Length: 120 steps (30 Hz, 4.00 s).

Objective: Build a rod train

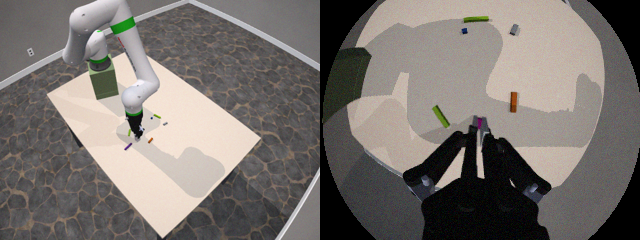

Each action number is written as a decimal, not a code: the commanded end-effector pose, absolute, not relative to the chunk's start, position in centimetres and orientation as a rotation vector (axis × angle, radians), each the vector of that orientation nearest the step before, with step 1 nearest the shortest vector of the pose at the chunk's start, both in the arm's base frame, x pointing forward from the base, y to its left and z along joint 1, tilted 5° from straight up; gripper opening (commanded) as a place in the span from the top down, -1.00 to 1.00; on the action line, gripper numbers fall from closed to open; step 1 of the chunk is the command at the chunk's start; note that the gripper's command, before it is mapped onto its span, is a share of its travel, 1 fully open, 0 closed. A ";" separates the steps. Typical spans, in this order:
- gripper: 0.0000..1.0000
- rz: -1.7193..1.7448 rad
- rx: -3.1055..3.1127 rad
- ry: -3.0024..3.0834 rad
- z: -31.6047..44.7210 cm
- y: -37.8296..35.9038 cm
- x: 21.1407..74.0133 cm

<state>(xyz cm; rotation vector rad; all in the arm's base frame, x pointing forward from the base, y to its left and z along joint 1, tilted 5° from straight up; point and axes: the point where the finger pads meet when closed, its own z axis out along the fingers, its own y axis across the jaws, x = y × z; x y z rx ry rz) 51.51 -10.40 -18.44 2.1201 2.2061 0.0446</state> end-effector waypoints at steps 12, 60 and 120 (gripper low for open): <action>0.94 0.045 2.120 2.206 -11.1 -10.1 50.9; 0.94 -0.016 0.921 2.913 -9.7 -3.6 42.9; 0.94 -0.016 0.921 2.913 -18.4 -3.9 43.6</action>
